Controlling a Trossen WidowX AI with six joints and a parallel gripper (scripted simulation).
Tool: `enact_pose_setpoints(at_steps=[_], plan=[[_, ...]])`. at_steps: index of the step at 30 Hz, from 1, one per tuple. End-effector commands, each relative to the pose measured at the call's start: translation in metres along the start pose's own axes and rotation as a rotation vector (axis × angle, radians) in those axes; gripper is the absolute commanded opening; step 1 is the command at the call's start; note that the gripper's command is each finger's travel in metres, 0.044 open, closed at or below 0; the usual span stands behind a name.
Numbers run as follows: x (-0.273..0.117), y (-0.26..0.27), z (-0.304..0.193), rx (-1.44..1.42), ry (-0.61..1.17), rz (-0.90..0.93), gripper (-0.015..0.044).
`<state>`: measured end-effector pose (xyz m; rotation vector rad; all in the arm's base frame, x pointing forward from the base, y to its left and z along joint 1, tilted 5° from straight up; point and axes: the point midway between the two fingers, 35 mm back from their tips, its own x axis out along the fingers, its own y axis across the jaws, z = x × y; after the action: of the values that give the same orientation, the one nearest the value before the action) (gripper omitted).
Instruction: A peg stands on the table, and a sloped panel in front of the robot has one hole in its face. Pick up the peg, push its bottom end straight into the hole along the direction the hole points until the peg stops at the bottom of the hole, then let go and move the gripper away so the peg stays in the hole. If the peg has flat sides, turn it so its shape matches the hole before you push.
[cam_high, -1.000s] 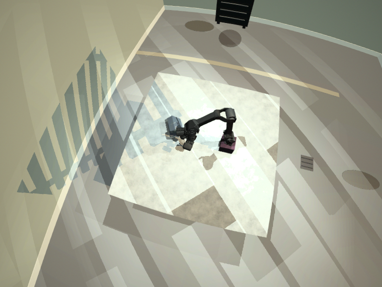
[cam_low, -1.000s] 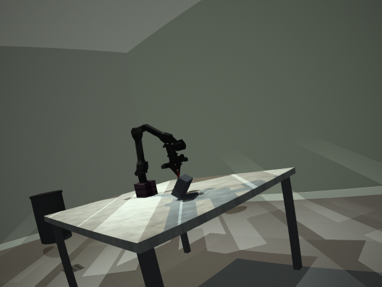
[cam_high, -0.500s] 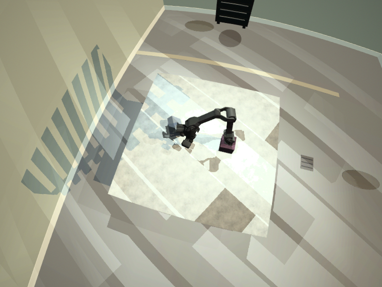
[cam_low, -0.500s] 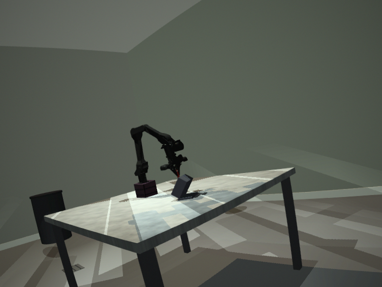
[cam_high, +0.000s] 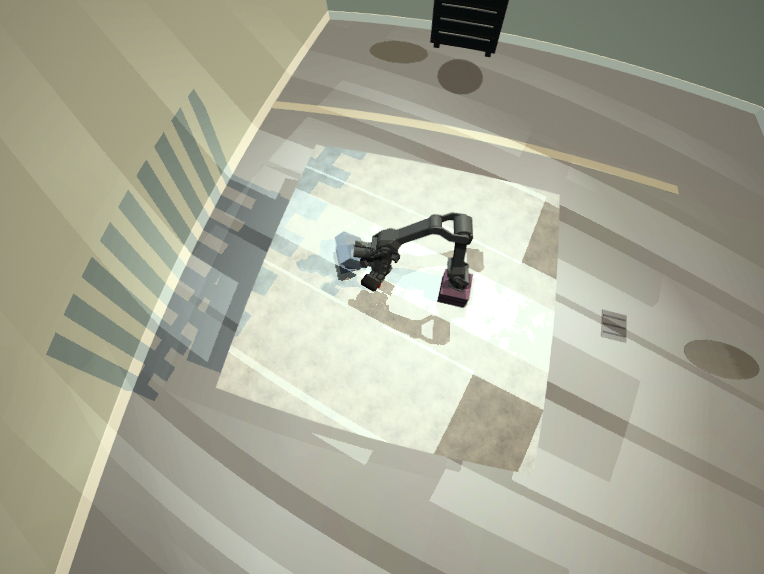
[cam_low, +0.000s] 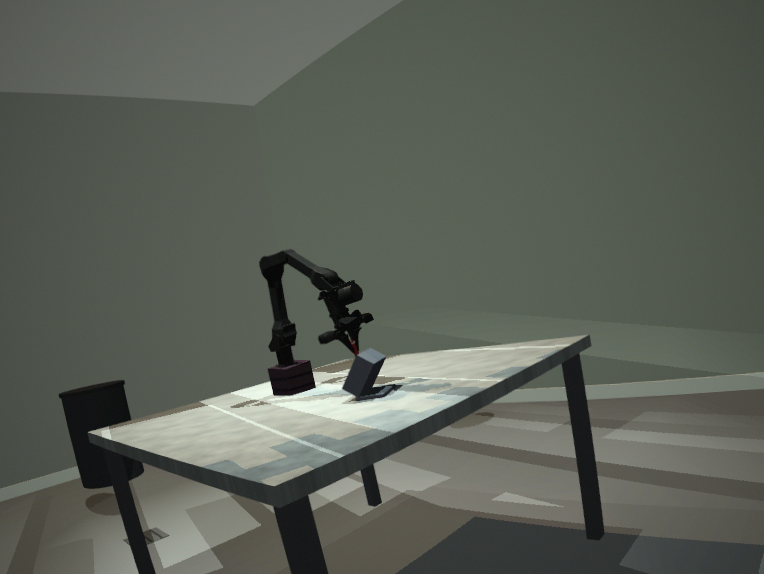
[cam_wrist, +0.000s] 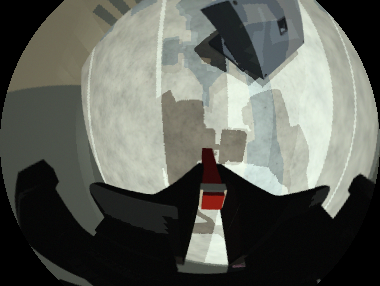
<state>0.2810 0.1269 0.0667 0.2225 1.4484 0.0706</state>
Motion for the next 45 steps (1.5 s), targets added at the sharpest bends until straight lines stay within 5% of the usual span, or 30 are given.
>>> enact_pose_setpoints(at_steps=[1, 45], plan=[[0.000, -0.002, 0.002, 0.021, -0.004, 0.019, 0.0000], [-0.009, -0.035, 0.034, 0.240, -0.081, 0.202, 0.0000]])
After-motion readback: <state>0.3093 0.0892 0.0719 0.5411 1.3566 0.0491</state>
